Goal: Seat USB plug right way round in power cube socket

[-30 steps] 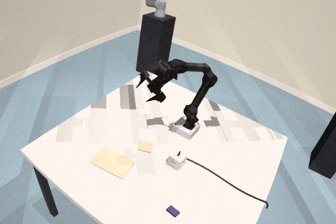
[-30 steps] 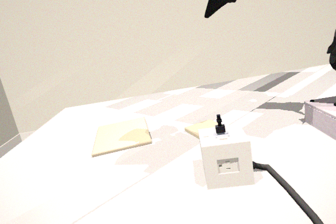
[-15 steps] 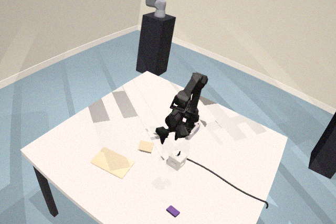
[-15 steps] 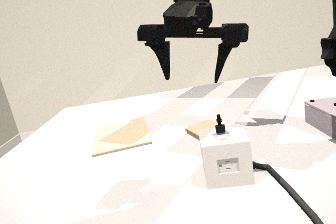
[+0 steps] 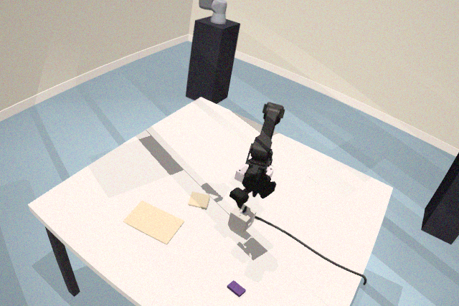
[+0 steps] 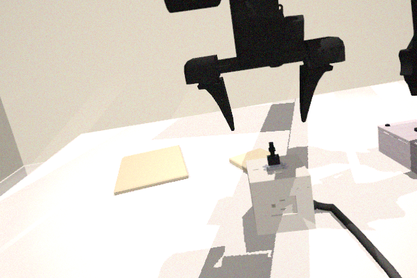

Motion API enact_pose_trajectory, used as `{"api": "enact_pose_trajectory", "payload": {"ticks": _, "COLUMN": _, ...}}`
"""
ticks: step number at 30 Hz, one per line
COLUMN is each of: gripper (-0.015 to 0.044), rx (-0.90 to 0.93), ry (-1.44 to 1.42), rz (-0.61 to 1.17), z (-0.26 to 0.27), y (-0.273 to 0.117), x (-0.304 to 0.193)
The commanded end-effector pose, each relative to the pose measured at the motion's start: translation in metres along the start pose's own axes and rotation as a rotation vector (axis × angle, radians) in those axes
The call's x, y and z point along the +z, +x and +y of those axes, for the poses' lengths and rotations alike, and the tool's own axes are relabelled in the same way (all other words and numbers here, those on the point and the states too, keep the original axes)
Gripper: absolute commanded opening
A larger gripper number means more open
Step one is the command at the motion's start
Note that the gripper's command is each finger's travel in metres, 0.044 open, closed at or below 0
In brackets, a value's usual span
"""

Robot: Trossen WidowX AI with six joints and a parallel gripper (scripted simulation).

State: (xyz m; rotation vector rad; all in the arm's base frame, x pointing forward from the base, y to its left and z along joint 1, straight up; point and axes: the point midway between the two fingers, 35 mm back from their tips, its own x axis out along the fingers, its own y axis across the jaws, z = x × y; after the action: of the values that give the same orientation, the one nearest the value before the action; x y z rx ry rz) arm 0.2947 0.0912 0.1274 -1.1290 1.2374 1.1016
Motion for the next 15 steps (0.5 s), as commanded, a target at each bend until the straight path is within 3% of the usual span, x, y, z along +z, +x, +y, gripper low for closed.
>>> {"api": "enact_pose_trajectory", "payload": {"ticks": 1, "gripper": 0.044, "rx": 0.005, "ry": -0.006, "rz": -0.003, "z": 0.001, "y": 0.003, "x": 0.001}}
{"api": "enact_pose_trajectory", "payload": {"ticks": 15, "gripper": 0.044, "rx": 0.005, "ry": -0.006, "rz": -0.003, "z": 0.001, "y": 0.017, "x": 0.001}}
